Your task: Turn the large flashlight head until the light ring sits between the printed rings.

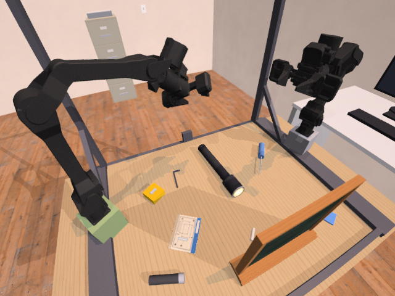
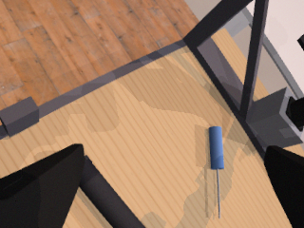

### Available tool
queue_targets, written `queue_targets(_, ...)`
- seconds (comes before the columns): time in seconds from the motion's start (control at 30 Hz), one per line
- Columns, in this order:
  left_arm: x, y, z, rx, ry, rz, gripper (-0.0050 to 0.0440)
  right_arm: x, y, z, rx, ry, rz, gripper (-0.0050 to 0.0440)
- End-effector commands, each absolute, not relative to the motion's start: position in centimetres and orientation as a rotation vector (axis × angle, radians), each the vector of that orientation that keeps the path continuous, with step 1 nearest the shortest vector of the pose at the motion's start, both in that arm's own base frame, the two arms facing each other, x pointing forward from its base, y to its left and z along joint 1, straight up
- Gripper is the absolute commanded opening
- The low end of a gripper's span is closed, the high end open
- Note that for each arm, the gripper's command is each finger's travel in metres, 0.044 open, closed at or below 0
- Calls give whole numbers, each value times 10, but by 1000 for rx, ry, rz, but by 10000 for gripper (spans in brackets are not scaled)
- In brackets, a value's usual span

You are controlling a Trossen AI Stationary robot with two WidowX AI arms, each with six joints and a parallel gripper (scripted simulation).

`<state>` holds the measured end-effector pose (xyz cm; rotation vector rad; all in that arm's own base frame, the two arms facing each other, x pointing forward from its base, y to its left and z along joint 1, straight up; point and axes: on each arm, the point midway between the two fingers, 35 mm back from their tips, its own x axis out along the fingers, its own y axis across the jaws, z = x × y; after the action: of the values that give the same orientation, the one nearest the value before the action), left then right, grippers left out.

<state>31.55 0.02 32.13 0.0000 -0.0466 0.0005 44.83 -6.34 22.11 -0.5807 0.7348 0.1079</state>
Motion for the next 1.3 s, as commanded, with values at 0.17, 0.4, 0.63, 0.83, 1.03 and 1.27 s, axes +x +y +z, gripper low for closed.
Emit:
queue_targets(0.17, 314, 0, 330, 1, -67, -1, 238, 469, -85, 190, -695, 901, 211, 440)
queue_targets(0.4, 314, 0, 330, 1, -67, -1, 238, 478, -104, 146, -779, 1072, 356, 440)
queue_targets(0.63, 314, 0, 330, 1, -67, -1, 238, 480, -117, 114, -823, 1180, 481, 440)
queue_targets(0.83, 314, 0, 330, 1, -67, -1, 238, 476, -132, 75, -858, 1293, 649, 440)
queue_targets(1.03, 314, 0, 330, 1, -67, -1, 238, 465, -143, 38, -866, 1382, 831, 440)
queue_targets(1.27, 314, 0, 330, 1, -67, -1, 238, 463, -141, 34, -868, 1390, 859, 440)
